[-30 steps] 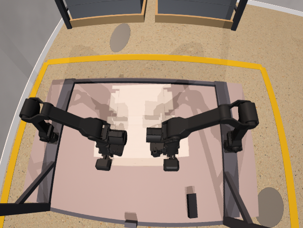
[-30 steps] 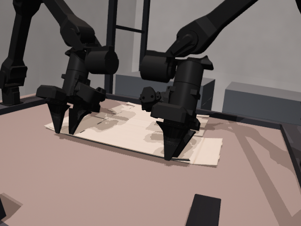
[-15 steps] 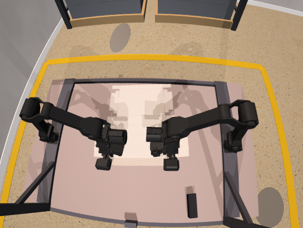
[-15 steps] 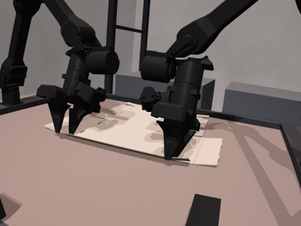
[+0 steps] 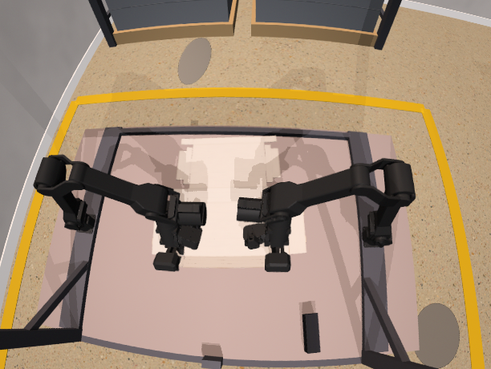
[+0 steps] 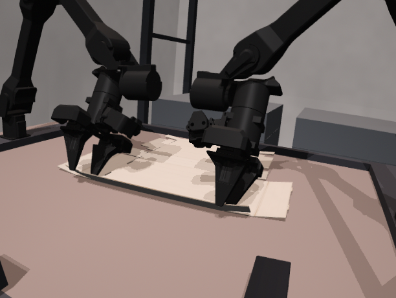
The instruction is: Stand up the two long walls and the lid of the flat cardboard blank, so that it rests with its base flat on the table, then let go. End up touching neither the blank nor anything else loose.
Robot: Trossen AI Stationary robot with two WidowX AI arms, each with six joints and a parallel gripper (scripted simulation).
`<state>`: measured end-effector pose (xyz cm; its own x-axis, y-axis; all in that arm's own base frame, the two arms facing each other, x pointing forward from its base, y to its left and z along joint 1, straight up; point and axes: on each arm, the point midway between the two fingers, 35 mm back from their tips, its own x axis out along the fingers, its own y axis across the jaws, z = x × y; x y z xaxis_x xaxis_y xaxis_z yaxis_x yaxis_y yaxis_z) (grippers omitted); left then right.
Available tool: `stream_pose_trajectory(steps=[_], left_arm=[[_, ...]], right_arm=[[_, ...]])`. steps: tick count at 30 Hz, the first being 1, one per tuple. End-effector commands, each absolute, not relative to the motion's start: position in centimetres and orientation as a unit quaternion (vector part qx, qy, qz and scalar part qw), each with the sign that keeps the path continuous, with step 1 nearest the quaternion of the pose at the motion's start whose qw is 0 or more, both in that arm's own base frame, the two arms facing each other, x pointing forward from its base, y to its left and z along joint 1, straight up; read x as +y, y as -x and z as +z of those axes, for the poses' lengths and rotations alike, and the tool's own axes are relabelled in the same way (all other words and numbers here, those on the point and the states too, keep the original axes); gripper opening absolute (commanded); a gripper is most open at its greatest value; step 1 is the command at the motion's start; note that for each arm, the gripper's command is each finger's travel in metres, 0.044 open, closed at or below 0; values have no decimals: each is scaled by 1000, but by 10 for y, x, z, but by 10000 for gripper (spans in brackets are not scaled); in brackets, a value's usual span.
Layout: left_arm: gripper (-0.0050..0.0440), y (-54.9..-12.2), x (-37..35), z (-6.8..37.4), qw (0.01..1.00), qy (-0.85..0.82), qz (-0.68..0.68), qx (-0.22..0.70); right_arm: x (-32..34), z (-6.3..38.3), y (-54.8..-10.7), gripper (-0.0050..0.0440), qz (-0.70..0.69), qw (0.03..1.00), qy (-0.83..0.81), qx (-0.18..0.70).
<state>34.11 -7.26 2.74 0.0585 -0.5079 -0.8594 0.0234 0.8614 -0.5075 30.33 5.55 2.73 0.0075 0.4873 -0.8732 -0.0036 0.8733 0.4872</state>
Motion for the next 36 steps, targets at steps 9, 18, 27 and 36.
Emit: stream_pose_trajectory(steps=[9, 18, 27, 36], left_arm=[[358, -344, -65, 12, 705, 166, -168, 669], [358, -344, -65, 15, 705, 166, -168, 669], [358, -343, -65, 18, 704, 166, -169, 669], [358, -344, -64, 36, 704, 166, -169, 669]], right_arm=[[50, 13, -308, 362, 166, 687, -163, 688], [50, 17, -308, 362, 166, 687, -163, 688], [52, 20, -308, 362, 170, 687, -163, 687], [49, 38, -307, 362, 170, 687, -163, 687]])
